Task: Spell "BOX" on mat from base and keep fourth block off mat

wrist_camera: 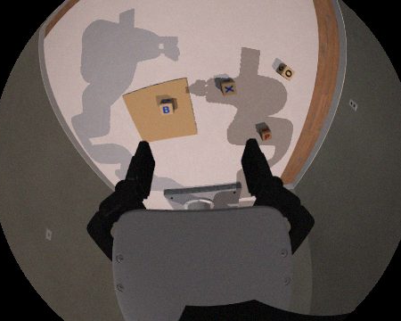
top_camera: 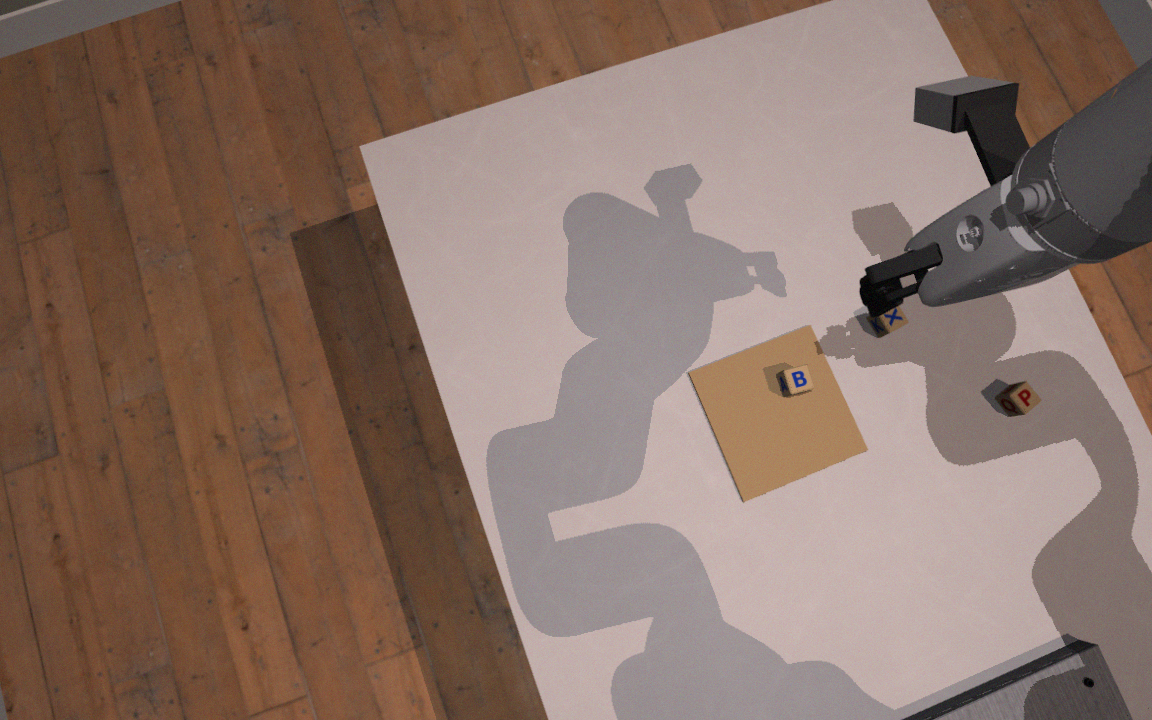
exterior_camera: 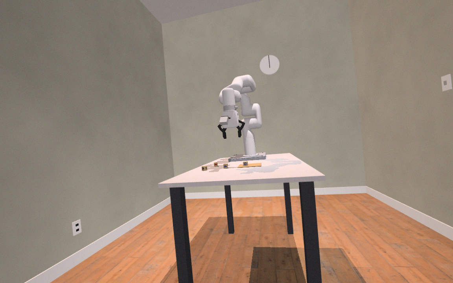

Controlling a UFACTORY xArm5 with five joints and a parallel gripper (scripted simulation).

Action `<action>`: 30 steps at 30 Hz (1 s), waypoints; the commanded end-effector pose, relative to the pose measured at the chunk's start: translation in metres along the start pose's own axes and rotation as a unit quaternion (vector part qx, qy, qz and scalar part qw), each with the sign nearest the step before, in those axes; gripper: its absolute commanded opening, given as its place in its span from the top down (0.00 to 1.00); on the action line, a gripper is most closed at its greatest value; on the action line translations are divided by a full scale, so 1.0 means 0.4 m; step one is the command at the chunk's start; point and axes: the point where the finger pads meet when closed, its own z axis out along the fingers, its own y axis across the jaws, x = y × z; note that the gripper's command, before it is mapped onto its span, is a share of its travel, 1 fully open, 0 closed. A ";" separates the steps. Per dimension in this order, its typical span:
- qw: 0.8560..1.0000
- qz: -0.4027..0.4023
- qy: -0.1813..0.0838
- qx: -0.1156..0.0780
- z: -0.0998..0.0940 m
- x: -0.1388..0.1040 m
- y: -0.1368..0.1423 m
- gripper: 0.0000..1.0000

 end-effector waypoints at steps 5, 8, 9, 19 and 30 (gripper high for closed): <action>1.000 0.000 0.002 0.000 -0.004 0.003 0.000 0.00; 1.000 0.000 0.002 0.000 -0.004 0.003 0.000 0.00; 1.000 0.000 0.002 0.000 -0.004 0.003 0.000 0.00; 1.000 0.000 0.003 0.000 -0.003 0.003 0.000 0.00; 0.997 -0.012 0.077 0.001 0.063 0.032 -0.028 0.00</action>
